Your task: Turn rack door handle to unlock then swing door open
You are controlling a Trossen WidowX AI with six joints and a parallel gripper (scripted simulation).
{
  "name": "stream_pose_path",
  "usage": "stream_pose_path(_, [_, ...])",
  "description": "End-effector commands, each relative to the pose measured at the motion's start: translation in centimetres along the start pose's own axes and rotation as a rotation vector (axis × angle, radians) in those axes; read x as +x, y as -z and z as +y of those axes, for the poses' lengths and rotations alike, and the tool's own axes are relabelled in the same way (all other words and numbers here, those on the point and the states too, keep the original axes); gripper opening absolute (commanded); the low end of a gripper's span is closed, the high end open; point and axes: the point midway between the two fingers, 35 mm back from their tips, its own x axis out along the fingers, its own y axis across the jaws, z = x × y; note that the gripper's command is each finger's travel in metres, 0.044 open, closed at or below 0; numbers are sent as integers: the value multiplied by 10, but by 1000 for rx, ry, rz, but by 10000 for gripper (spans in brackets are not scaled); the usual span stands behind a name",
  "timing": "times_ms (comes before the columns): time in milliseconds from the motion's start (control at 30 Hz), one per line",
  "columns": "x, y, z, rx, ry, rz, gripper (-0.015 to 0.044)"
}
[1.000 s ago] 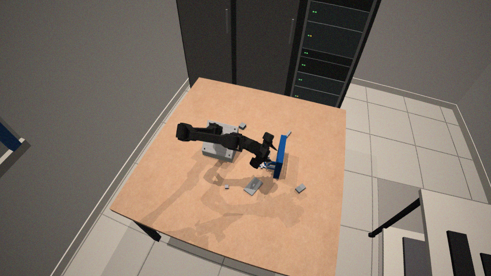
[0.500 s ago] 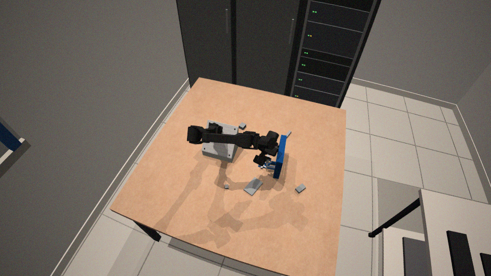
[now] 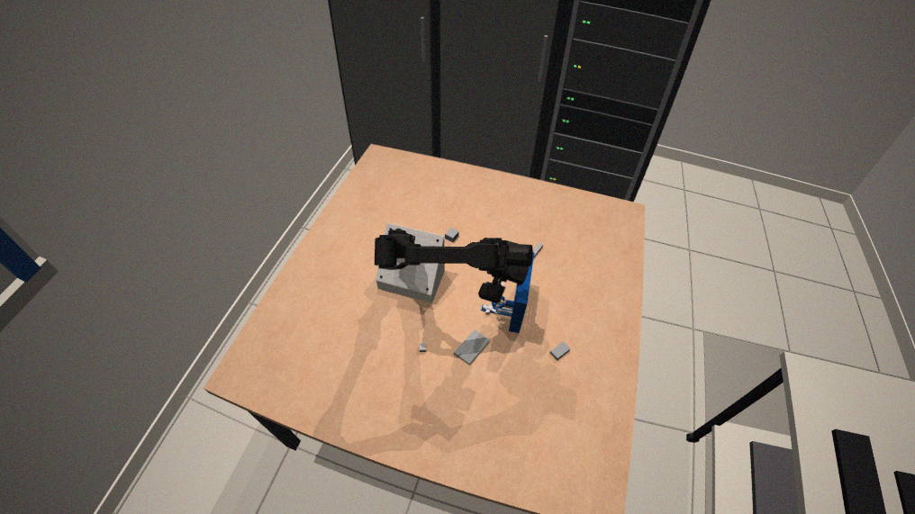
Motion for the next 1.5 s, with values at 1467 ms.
stream_pose_path(1467, [55, 17, 3, -235, 224, 227, 296])
